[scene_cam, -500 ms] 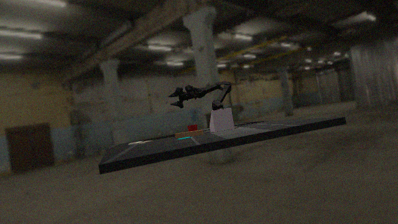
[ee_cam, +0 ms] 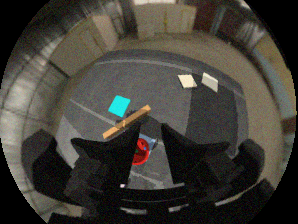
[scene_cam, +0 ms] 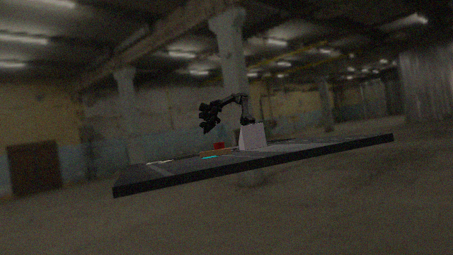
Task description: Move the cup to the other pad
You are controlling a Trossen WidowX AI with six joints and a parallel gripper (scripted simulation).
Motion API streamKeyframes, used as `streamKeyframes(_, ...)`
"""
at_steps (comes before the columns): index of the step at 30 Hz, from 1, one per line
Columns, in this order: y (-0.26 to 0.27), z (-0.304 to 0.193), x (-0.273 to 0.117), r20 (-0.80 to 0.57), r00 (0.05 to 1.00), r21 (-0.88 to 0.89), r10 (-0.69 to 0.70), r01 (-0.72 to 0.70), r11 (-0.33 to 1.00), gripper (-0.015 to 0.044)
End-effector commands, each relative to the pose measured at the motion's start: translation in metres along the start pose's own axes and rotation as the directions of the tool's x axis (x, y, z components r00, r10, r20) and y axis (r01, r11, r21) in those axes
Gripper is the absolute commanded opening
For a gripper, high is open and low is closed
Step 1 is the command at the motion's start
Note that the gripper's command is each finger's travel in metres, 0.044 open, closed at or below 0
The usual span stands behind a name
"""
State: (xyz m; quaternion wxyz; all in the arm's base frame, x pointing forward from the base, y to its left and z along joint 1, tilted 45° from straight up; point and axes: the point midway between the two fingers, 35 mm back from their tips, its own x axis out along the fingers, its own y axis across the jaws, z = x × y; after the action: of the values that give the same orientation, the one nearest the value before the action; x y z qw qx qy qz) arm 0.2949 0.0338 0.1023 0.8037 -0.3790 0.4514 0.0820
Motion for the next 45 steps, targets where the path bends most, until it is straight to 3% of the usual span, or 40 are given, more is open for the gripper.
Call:
streamKeyframes(1,0.042,-0.053,0.010,-0.413,0.910,-0.537,-0.011,-0.234,0.810,0.0148)
streamKeyframes(4,0.051,-0.077,0.002,-0.584,0.803,-0.723,-0.122,-0.446,0.527,0.0148)
streamKeyframes(6,0.052,-0.084,-0.003,-0.609,0.778,-0.742,-0.153,-0.491,0.456,0.0148)
streamKeyframes(21,0.052,-0.088,-0.004,-0.612,0.776,-0.743,-0.156,-0.496,0.449,0.0148)
streamKeyframes(45,0.046,-0.110,0.027,-0.610,0.777,-0.744,-0.154,-0.495,0.448,0.0148)
